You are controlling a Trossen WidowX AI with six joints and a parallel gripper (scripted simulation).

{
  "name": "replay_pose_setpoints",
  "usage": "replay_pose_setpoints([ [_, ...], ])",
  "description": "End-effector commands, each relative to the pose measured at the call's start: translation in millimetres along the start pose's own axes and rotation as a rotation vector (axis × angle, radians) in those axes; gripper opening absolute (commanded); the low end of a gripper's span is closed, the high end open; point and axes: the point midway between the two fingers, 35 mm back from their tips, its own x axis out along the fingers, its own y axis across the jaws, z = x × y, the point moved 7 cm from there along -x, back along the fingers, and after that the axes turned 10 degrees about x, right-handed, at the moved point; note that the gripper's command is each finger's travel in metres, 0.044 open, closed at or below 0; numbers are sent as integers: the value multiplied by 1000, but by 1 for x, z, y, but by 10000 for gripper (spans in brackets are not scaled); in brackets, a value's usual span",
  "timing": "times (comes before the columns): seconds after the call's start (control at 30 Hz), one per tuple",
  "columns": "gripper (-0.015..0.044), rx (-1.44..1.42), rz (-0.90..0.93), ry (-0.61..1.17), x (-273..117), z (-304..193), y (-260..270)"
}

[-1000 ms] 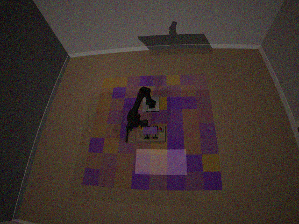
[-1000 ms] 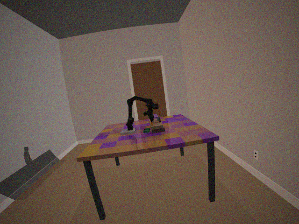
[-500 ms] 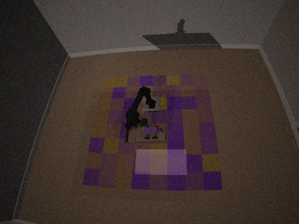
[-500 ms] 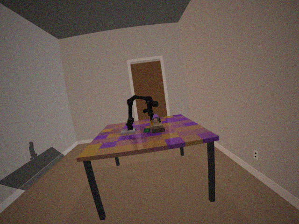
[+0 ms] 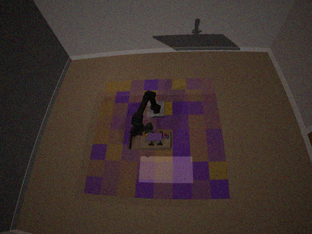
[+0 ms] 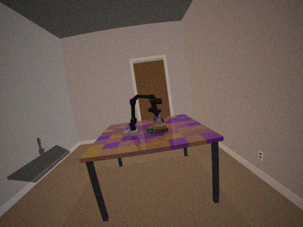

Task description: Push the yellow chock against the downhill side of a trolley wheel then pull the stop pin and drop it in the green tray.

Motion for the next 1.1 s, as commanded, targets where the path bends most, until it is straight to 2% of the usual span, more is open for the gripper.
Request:
replay_pose_setpoints([
  [0.0,190,-186,-31,17,-4,-13,-20],
  [0.5,190,-1109,-234,84,-15,-49,-138],
  [1.07,190,-1148,-243,89,-4,-49,-146],
])
